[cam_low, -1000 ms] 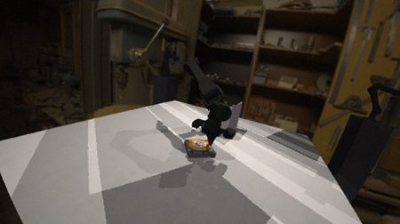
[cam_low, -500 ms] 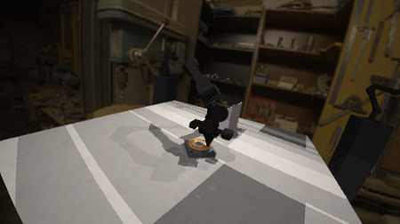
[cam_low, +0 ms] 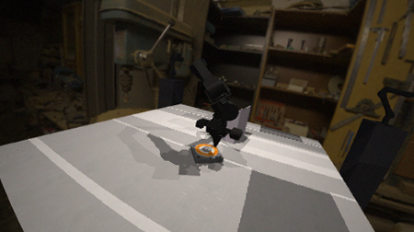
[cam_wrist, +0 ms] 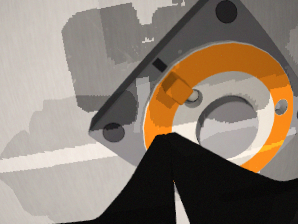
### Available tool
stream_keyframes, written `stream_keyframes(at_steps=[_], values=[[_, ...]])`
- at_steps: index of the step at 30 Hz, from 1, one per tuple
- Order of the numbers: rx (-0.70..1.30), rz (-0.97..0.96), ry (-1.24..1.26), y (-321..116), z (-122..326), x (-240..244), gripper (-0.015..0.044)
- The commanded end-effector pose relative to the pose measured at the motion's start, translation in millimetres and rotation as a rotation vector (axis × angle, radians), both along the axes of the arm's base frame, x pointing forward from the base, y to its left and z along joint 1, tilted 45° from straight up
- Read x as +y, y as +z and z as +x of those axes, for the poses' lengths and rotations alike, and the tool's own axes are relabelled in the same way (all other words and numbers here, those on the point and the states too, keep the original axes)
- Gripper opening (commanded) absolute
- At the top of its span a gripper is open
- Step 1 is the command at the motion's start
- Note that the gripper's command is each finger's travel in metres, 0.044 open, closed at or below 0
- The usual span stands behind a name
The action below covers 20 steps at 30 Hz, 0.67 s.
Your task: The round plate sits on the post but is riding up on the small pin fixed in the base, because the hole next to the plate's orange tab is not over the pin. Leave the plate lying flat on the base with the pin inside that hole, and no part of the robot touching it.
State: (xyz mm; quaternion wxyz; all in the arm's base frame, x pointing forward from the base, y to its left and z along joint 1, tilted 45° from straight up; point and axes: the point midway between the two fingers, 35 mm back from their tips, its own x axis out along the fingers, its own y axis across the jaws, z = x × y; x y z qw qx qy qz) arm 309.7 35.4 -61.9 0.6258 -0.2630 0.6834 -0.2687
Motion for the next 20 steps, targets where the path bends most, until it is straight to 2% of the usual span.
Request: stream_keyframes(at_steps=[1,20], values=[[-0.022,0.011,-0.003,13.3,1.6,11.8,0.0000],[-0.007,0.003,0.006,6.3,-0.1,7.2,0.0000]])
